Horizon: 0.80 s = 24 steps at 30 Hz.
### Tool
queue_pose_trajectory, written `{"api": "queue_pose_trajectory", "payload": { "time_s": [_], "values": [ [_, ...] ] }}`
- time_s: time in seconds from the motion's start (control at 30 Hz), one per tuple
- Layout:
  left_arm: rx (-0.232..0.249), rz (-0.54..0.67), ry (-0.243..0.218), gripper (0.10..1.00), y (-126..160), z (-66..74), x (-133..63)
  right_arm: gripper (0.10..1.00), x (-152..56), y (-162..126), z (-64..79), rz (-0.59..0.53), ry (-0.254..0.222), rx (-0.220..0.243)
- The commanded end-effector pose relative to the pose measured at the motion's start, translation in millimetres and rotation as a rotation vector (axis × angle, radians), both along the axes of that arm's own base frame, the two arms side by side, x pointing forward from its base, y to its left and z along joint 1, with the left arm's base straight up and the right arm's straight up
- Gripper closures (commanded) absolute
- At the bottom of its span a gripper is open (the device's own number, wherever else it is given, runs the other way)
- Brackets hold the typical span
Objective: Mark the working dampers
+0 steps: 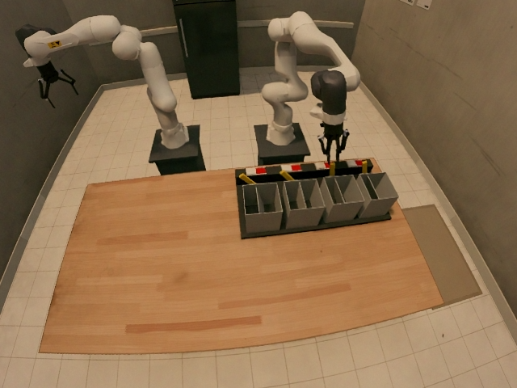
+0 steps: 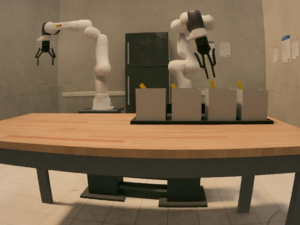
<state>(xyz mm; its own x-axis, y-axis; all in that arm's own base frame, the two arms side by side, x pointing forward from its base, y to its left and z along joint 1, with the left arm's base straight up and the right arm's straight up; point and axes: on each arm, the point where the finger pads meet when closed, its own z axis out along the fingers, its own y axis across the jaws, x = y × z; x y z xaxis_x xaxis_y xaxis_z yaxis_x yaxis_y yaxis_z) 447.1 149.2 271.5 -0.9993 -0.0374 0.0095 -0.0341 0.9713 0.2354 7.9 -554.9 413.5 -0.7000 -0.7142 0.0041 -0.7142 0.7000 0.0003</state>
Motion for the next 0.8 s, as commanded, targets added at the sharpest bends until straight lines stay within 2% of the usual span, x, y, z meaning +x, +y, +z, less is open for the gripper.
{"api": "queue_pose_trajectory", "payload": {
  "time_s": [0.0,0.47,0.53,0.77],
  "values": [
    [0.001,0.005,-0.009,0.795,2,-4.4,2.7,0.098,0,0,-0.5,0.005,-0.003,0.003],
    [0.001,0.005,-0.009,0.795,10,-41.0,1.8,0.098,0,0,-0.5,0.005,-0.003,0.003],
    [0.001,0.005,-0.009,0.795,10,-41.0,1.8,0.098,0,0,-0.5,0.005,-0.003,0.003],
    [0.001,0.005,-0.009,0.795,14,-56.6,1.4,0.098,0,0,-0.5,0.005,-0.003,0.003]
  ]
}}
